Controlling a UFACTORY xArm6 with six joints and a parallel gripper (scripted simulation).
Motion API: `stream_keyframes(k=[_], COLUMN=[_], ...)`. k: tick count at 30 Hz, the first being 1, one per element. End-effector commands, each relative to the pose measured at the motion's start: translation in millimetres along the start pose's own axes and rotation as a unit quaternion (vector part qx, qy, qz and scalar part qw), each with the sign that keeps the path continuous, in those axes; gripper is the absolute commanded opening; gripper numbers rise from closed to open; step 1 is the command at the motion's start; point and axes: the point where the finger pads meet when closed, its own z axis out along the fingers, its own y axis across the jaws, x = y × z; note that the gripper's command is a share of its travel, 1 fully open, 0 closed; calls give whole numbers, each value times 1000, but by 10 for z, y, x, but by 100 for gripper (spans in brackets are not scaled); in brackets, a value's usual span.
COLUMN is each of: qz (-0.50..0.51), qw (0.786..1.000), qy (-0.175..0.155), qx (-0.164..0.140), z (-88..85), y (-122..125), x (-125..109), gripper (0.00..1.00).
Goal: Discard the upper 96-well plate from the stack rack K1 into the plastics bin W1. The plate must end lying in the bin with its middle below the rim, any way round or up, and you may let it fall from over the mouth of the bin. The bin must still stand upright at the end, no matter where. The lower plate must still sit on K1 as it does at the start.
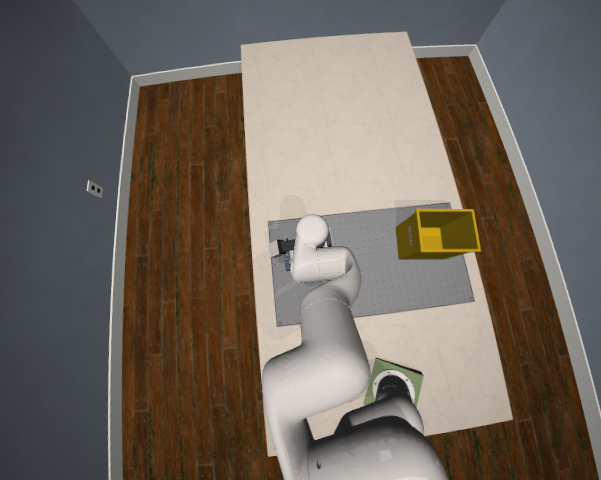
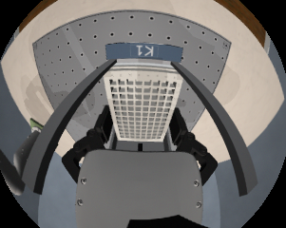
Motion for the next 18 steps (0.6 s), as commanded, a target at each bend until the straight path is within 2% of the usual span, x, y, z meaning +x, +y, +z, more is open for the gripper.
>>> stream_keyframes(k=[1, 18], qz=[0, 0], qw=[1000, 1000], qy=[1, 1], qx=[-2, -2], z=[-37, -137], y=[15, 14], x=[7, 7], gripper=[0, 0])
